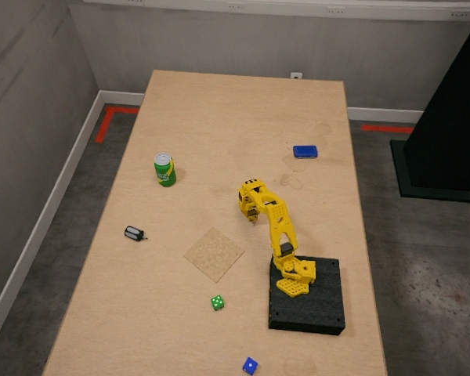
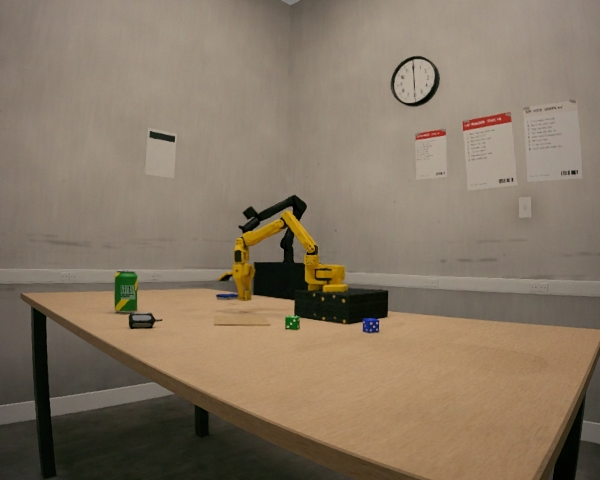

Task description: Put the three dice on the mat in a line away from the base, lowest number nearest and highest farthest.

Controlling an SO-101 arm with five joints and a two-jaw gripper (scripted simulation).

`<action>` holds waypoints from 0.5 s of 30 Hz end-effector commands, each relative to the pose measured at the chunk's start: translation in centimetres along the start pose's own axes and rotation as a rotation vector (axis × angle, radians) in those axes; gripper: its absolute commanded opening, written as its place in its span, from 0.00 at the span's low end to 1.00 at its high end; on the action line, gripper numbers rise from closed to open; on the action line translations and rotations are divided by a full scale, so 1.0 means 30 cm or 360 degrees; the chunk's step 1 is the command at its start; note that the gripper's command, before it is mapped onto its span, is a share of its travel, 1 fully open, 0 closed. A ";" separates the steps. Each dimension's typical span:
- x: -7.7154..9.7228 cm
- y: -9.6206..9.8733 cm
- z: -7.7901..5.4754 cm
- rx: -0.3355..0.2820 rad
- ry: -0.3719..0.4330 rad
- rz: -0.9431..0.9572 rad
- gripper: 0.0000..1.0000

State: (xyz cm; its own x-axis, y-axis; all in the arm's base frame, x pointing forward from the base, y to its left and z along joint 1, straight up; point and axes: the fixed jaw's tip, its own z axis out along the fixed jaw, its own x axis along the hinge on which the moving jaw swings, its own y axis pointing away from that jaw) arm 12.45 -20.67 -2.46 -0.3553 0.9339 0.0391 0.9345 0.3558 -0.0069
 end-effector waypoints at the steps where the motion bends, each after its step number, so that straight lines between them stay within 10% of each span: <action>1: -0.008 -0.003 -0.031 -0.0007 -0.0033 -0.0003 0.00; 15: -0.020 0.126 -0.032 0.0000 -0.0036 -0.0240 0.00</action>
State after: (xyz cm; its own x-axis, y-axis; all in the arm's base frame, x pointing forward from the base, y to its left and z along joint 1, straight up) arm 14.22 -20.62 -1.52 -0.4135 0.9105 0.0090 0.9105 0.4135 -0.0026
